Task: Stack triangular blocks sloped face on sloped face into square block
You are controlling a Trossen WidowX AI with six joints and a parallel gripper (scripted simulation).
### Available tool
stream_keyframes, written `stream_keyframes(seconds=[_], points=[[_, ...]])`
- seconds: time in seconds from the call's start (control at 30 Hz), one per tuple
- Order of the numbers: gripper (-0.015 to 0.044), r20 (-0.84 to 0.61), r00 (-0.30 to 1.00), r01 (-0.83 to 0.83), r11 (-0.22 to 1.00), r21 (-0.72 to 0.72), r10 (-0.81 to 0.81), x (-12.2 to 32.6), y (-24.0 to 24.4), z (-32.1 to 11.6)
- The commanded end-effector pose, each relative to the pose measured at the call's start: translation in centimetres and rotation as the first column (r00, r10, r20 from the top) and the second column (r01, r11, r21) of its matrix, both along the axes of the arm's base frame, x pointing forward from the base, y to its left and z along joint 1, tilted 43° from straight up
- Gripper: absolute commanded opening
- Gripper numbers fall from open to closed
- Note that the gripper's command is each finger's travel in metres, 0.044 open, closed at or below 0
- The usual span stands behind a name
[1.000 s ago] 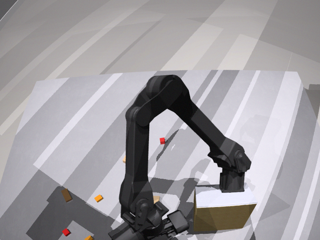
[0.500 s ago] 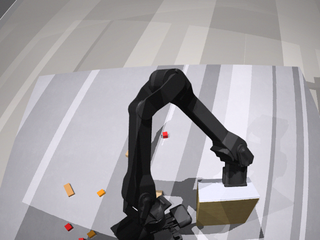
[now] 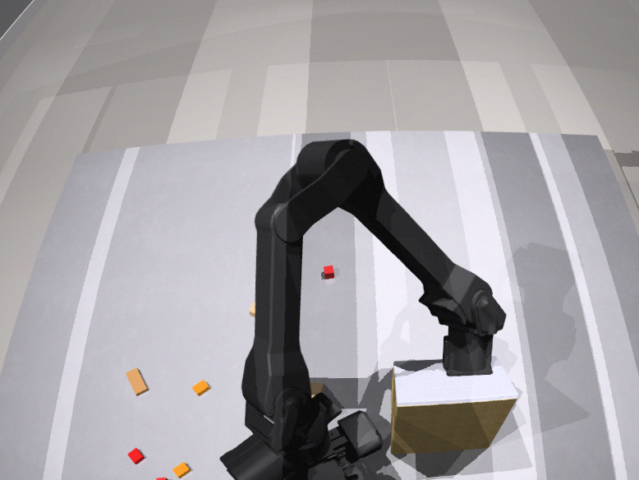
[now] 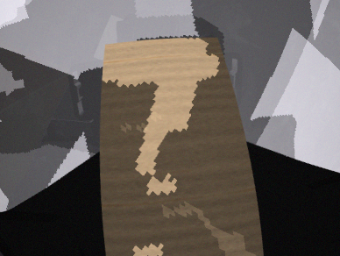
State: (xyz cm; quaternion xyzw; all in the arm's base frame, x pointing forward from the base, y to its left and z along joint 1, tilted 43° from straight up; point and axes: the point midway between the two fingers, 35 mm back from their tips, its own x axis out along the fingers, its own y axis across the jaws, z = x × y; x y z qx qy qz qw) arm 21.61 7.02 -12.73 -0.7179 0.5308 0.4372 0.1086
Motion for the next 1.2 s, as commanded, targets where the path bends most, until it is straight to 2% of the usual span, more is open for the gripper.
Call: stream_keyframes(seconds=[0.0,1.17], points=[[0.0000,0.001,1.000,-0.005,1.000,-0.002,0.005,0.06,-0.01,0.04],[0.0000,0.000,1.000,0.000,1.000,0.000,0.000,0.04,-0.35,-0.39]])
